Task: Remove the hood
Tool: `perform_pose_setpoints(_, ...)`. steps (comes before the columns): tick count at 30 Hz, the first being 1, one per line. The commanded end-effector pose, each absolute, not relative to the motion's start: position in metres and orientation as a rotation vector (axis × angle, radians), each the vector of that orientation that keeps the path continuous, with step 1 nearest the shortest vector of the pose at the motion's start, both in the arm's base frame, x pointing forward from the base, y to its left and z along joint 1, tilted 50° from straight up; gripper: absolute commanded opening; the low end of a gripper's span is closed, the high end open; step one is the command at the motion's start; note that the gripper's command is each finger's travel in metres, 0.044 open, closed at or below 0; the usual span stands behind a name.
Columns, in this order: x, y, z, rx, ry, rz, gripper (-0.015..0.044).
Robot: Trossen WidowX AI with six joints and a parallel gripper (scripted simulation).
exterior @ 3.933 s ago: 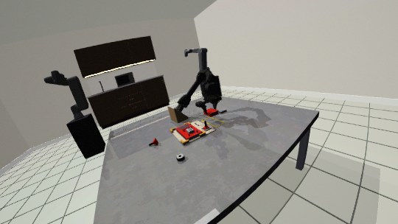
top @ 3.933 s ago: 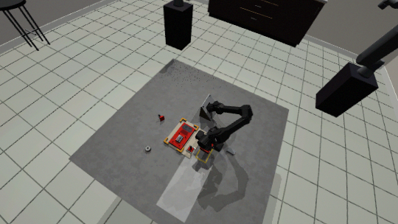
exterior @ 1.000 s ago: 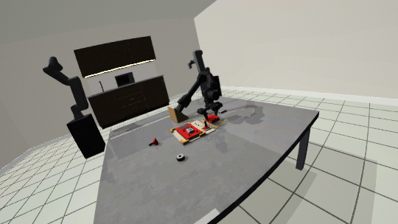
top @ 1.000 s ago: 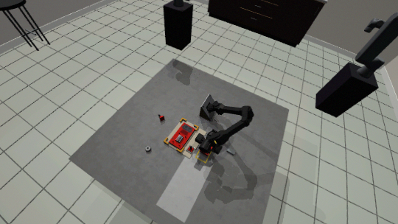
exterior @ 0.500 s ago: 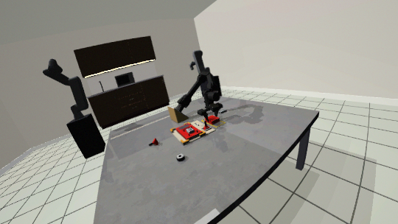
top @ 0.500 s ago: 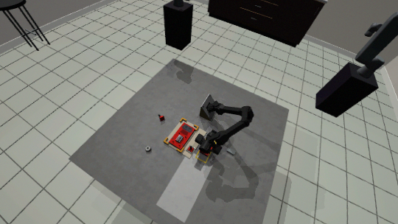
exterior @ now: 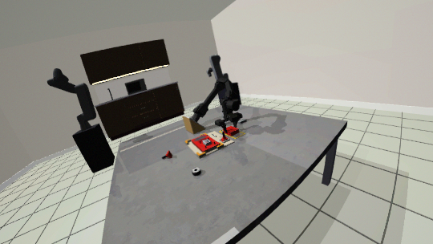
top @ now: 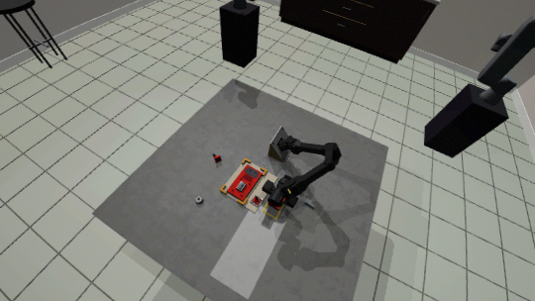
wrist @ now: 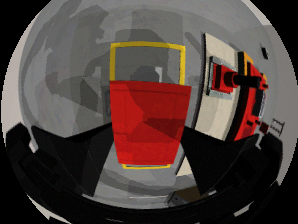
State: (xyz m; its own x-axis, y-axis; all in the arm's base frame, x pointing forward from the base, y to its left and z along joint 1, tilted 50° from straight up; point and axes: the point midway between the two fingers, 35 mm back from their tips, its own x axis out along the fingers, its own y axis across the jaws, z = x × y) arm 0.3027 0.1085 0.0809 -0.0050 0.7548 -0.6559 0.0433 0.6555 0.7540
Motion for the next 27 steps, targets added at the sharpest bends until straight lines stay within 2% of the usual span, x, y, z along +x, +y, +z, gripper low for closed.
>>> perform_pose_setpoints(1,0.303,0.108,0.081,0.700,1.488,0.640,0.0263)
perform_pose_setpoints(8,0.303,0.108,0.081,0.700,1.488,0.640,0.0440)
perform_pose_setpoints(18,0.303,0.054,0.126,0.706,1.485,0.643,0.0440)
perform_pose_setpoints(27,0.303,0.053,0.127,0.707,1.485,0.644,0.0440)
